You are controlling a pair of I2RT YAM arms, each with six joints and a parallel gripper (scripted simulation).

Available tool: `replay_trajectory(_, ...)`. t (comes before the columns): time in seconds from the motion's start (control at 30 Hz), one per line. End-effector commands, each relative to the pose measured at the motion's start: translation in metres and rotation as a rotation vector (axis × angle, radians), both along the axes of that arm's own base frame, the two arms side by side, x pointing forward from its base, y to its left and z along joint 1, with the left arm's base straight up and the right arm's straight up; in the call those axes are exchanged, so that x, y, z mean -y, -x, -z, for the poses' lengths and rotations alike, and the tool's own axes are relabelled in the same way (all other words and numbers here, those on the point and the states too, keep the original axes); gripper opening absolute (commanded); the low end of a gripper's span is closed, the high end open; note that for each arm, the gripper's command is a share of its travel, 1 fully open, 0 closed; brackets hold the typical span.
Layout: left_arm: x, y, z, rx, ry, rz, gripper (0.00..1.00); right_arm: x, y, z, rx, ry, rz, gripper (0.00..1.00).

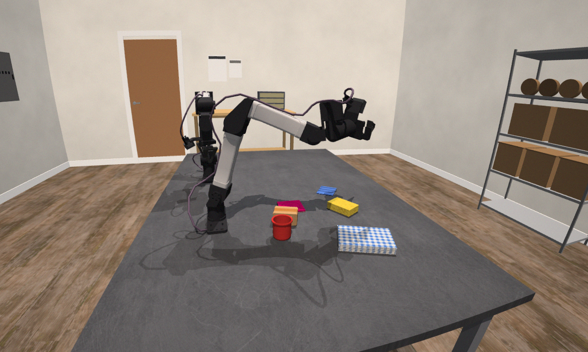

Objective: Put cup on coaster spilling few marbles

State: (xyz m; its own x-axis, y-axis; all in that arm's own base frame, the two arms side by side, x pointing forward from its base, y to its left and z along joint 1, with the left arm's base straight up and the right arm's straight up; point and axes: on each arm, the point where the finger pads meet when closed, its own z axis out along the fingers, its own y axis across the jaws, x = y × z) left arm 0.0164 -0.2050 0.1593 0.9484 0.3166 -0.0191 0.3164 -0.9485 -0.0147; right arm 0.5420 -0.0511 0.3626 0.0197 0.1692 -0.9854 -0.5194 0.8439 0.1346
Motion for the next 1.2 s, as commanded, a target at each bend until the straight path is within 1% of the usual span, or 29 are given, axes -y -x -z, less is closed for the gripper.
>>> replay_trajectory(0.0,0.002,0.0,-0.002,0.001,0.013,0.001,1.0,-0.001,0.002,-0.009,0.021,0.008,0.001,1.0)
replay_trajectory(0.57,0.002,0.0,-0.002,0.001,0.013,0.001,1.0,-0.001,0.002,-0.009,0.021,0.008,0.001,1.0)
replay_trajectory(0.6,0.005,0.0,-0.002,0.002,0.024,-0.007,1.0,0.0,0.001,-0.007,0.014,0.008,0.008,0.96)
replay_trajectory(0.67,0.013,-0.003,-0.001,0.006,0.059,-0.049,1.0,0.005,0.002,-0.002,-0.013,0.007,0.037,0.96)
replay_trajectory(0.77,0.031,-0.008,0.002,0.012,0.127,-0.137,1.0,0.017,0.002,0.013,-0.077,0.004,0.091,0.96)
replay_trajectory(0.8,0.039,-0.01,0.002,0.014,0.163,-0.18,1.0,0.022,0.002,0.019,-0.107,0.005,0.117,0.96)
replay_trajectory(0.87,0.063,-0.018,0.0,0.009,0.262,-0.3,1.0,0.037,0.004,0.042,-0.198,0.008,0.187,0.96)
replay_trajectory(1.03,0.1,-0.038,-0.004,-0.02,0.427,-0.525,1.0,0.069,0.019,0.08,-0.362,0.03,0.316,0.96)
replay_trajectory(1.1,0.1,-0.038,-0.004,-0.02,0.427,-0.525,1.0,0.069,0.019,0.08,-0.362,0.03,0.316,0.96)
replay_trajectory(1.17,0.118,-0.046,-0.01,-0.046,0.513,-0.625,1.0,0.081,0.03,0.101,-0.452,0.046,0.37,0.96)
